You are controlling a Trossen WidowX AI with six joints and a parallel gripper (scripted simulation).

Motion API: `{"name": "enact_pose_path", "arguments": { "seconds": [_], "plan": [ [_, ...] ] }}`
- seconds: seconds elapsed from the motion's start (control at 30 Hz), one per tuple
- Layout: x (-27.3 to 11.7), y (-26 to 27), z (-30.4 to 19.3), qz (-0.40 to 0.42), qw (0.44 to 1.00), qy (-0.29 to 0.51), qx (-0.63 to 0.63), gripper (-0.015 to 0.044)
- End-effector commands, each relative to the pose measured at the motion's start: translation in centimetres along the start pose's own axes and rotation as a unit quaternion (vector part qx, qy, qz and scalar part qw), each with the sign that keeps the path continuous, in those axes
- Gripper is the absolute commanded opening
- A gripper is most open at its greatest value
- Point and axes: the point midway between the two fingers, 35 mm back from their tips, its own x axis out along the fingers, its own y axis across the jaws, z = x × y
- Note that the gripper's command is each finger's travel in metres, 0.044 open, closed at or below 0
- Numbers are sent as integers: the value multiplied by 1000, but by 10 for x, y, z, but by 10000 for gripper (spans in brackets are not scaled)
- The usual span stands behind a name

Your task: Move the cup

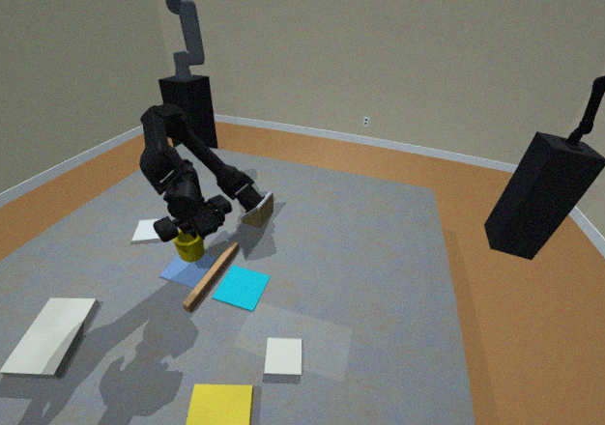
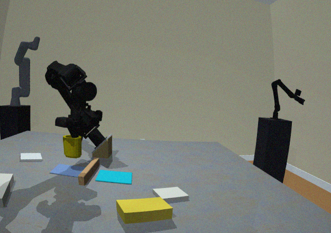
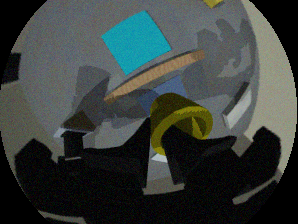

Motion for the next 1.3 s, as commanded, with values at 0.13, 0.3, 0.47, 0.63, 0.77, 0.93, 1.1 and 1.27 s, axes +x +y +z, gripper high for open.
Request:
{"name": "enact_pose_path", "arguments": {
  "seconds": [0.13, 0.3, 0.47, 0.63, 0.77, 0.93, 1.1, 1.27],
  "plan": [
    [-2, 7, 18, -1, 1000, -5, 5, 0],
    [-2, 12, 29, -1, 1000, -5, 5, 0],
    [-2, 17, 39, -1, 1000, -6, 5, 0],
    [-2, 22, 50, -1, 1000, -6, 6, 0],
    [-2, 26, 59, -1, 1000, -6, 6, 0],
    [-3, 31, 69, 0, 1000, -7, 6, 0],
    [-3, 36, 78, 0, 1000, -7, 6, 0],
    [-4, 40, 88, 0, 1000, -7, 6, 0]
  ]
}}
